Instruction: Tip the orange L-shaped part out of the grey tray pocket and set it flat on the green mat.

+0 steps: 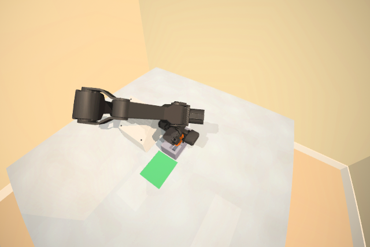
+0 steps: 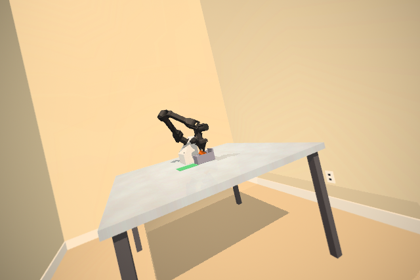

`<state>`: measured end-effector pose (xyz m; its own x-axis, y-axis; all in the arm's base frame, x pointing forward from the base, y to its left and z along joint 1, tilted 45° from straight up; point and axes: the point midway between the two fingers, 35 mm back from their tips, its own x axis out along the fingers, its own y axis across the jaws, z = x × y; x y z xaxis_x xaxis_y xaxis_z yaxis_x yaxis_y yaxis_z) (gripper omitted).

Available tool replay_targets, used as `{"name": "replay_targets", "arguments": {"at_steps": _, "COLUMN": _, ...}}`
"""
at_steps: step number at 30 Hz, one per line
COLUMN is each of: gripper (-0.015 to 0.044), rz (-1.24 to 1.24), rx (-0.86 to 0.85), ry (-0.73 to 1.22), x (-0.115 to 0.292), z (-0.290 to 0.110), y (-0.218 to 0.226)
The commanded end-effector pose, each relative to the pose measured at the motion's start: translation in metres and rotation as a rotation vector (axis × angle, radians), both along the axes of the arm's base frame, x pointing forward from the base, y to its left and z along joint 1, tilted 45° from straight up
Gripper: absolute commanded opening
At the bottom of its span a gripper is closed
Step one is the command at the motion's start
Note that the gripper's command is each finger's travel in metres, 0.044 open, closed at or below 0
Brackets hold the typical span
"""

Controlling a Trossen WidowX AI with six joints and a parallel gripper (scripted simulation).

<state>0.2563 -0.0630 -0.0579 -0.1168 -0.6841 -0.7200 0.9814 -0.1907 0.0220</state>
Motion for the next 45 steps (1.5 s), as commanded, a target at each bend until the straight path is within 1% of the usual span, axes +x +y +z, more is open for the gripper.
{"name": "replay_targets", "arguments": {"at_steps": 1, "gripper": 0.028, "rz": 0.004, "rx": -0.005, "ry": 0.005, "x": -0.002, "z": -0.004, "y": -0.005}}
{"name": "replay_targets", "arguments": {"at_steps": 10, "gripper": 0.028, "rz": 0.003, "rx": -0.007, "ry": 0.006, "x": -0.005, "z": -0.012, "y": -0.013}}
{"name": "replay_targets", "arguments": {"at_steps": 15, "gripper": 0.0149, "rz": -0.001, "rx": -0.002, "ry": 0.001, "x": -0.003, "z": -0.011, "y": -0.011}}
{"name": "replay_targets", "arguments": {"at_steps": 25, "gripper": 0.0082, "rz": -0.001, "rx": -0.002, "ry": 0.001, "x": -0.003, "z": -0.011, "y": -0.011}}
{"name": "replay_targets", "arguments": {"at_steps": 28, "gripper": 0.0003, "rz": -0.001, "rx": -0.002, "ry": 0.001, "x": -0.003, "z": -0.011, "y": -0.011}}
{"name": "replay_targets", "arguments": {"at_steps": 45, "gripper": 0.0, "rz": 0.002, "rx": -0.004, "ry": 0.004, "x": -0.002, "z": 0.001, "y": 0.0}}
